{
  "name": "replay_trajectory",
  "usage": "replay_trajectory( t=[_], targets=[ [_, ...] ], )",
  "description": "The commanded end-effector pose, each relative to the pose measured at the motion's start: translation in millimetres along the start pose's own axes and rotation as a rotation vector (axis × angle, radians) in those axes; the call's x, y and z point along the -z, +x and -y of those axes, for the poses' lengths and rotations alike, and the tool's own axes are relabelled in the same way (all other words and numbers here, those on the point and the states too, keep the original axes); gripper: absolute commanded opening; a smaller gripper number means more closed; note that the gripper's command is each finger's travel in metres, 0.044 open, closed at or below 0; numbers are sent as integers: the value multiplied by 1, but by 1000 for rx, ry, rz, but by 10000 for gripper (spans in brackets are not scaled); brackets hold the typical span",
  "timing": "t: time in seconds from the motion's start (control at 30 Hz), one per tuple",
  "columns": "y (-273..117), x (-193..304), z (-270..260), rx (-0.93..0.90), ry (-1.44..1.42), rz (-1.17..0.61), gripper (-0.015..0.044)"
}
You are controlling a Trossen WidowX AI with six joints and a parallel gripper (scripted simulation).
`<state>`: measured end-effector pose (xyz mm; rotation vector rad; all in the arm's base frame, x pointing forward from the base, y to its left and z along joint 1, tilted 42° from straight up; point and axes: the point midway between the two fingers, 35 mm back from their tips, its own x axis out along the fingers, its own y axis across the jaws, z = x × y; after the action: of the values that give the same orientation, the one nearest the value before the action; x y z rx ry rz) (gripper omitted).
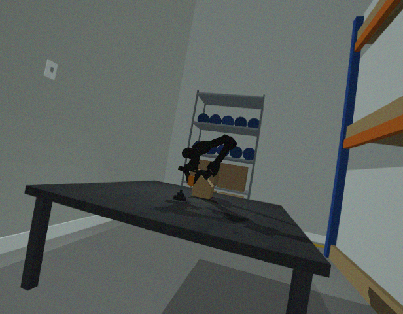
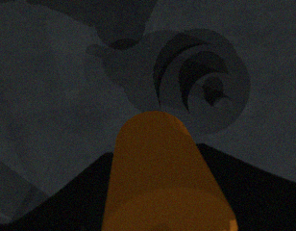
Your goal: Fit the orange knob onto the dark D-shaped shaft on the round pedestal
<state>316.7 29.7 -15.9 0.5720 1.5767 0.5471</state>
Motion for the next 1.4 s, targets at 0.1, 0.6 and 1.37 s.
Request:
replay_trajectory(
  t=[0.1, 0.6, 1.37],
  targets=[
    [6, -4, 26, 3, -2, 5, 0],
    [19, -4, 55, -5, 1, 4, 0],
    [39, -5, 53, -6, -3, 4, 0]
  ],
)
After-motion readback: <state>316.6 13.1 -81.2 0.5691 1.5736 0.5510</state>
